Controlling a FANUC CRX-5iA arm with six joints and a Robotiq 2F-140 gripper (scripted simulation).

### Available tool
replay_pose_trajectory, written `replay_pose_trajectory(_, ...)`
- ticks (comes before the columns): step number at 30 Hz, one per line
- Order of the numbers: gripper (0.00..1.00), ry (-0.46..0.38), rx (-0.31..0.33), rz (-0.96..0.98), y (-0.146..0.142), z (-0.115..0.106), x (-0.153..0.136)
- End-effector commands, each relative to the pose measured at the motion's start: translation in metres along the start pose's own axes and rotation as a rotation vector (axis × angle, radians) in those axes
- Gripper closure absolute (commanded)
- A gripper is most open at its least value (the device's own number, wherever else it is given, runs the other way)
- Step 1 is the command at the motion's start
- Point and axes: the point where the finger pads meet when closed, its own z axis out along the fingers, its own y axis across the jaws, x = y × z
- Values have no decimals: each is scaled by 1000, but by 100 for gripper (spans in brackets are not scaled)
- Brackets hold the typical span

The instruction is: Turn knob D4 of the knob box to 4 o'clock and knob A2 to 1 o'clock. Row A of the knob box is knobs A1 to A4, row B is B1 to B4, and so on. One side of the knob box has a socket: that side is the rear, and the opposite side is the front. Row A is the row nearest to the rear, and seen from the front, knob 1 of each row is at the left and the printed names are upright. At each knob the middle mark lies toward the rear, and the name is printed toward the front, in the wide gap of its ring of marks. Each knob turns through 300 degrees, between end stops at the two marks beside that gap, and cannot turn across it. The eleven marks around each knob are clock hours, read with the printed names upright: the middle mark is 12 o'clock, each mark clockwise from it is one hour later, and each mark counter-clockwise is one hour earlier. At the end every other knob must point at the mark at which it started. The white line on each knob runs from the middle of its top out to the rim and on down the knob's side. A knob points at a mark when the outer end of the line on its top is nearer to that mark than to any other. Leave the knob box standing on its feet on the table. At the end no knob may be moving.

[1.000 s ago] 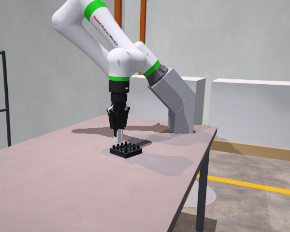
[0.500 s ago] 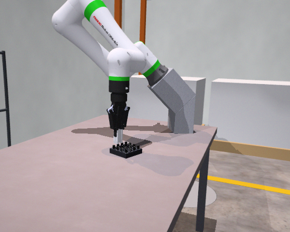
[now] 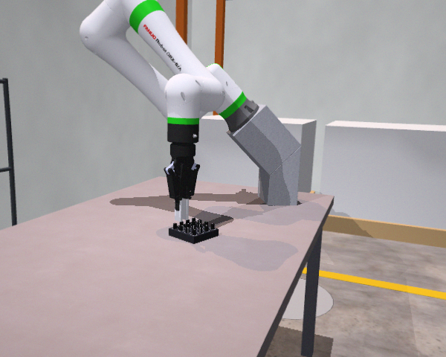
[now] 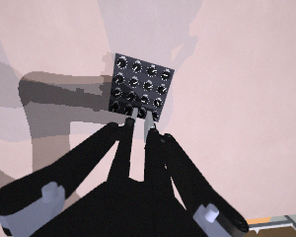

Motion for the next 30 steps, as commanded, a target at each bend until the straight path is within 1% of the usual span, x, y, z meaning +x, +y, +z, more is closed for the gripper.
replay_pose_trajectory(1,88,0,0,0,0,0,0)
replay_pose_trajectory(14,88,0,0,0,0,3,0)
replay_pose_trajectory(30,88,0,0,0,0,13,0)
